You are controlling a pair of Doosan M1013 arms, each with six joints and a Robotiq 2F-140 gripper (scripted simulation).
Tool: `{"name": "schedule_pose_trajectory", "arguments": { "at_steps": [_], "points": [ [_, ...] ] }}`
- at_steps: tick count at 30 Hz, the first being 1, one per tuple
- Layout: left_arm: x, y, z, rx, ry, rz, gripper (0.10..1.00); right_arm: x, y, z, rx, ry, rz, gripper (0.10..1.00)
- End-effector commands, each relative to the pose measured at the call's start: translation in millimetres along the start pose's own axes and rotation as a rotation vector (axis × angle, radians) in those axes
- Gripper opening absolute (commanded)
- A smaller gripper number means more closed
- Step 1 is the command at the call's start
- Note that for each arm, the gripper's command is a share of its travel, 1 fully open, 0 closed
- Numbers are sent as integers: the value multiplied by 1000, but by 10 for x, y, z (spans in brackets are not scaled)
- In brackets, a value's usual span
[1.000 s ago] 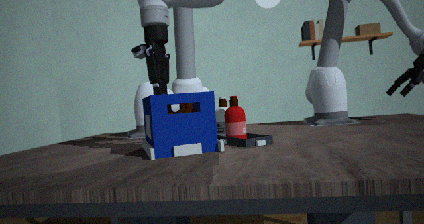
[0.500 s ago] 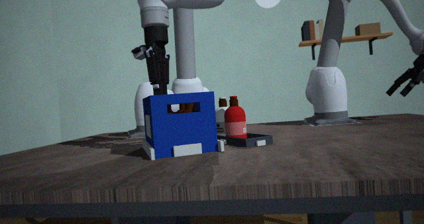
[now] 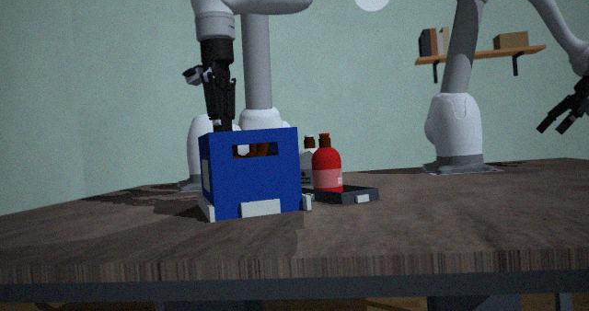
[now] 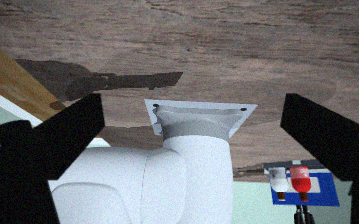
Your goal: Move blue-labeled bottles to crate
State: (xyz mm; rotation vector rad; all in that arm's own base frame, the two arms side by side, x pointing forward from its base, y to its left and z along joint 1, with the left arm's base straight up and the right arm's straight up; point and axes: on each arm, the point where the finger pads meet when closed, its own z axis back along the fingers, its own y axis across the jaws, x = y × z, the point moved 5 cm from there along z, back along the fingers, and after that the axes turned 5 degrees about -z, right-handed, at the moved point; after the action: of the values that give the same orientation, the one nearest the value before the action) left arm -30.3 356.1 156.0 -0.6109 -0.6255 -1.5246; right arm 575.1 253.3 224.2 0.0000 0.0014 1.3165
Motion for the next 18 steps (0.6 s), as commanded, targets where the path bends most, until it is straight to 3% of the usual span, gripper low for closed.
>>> {"name": "schedule_pose_trajectory", "arguments": {
  "at_steps": [1,18],
  "points": [
    [1,-1,4,0,1,0,1000,2,-2,-8,-1,-1,0,99],
    [1,-1,4,0,1,0,1000,2,-2,-69,-1,-1,0,99]
  ]
}}
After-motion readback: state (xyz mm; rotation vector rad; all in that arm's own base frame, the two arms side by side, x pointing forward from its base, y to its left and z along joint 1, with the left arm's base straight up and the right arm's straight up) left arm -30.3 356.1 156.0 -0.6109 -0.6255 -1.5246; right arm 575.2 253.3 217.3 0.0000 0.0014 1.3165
